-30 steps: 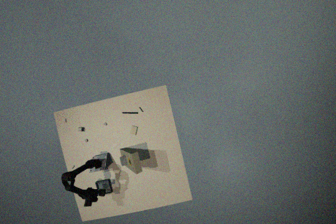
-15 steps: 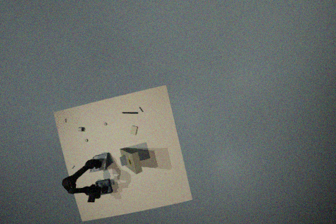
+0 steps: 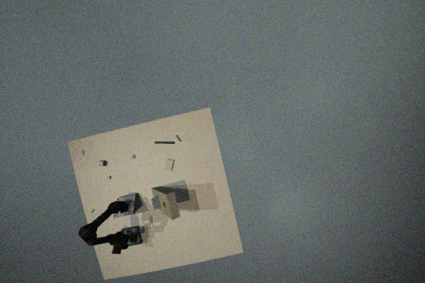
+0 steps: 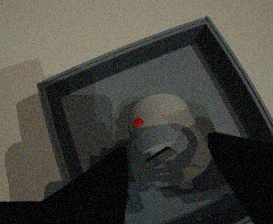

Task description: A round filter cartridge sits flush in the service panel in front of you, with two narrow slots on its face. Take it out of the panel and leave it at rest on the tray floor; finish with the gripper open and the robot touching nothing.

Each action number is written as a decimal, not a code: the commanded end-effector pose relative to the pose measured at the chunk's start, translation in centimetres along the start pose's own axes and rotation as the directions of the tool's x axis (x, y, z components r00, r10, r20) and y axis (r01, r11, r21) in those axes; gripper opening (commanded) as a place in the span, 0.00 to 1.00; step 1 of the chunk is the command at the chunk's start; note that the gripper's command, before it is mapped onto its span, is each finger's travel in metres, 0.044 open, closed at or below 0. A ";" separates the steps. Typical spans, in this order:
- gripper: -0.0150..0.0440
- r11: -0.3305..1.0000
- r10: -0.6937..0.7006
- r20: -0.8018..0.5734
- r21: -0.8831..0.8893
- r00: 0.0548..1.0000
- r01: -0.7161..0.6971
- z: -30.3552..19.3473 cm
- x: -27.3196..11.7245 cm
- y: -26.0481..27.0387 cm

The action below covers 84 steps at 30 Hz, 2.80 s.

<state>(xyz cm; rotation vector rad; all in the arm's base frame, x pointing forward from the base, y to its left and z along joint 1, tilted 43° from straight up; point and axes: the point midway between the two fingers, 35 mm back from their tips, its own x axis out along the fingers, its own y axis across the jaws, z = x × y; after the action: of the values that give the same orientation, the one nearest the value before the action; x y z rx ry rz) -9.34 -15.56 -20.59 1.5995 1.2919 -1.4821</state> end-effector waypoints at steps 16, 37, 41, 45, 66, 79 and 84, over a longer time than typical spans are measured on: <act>1.00 1.000 0.001 0.001 0.000 1.000 -0.001 3.5 -6.1 0.1; 1.00 1.000 -0.005 -0.005 -0.005 1.000 0.005 2.9 -4.9 0.0; 1.00 1.000 -0.005 -0.005 -0.005 1.000 0.005 2.9 -4.9 0.0; 1.00 1.000 -0.005 -0.005 -0.005 1.000 0.005 2.9 -4.9 0.0; 1.00 1.000 -0.005 -0.005 -0.005 1.000 0.005 2.9 -4.9 0.0; 1.00 1.000 -0.005 -0.005 -0.005 1.000 0.005 2.9 -4.9 0.0; 1.00 1.000 -0.005 -0.005 -0.005 1.000 0.005 2.9 -4.9 0.0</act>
<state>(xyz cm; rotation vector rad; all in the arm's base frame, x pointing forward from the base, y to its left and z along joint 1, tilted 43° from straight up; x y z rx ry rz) -9.96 -19.37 -16.44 1.6006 1.3017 -1.4783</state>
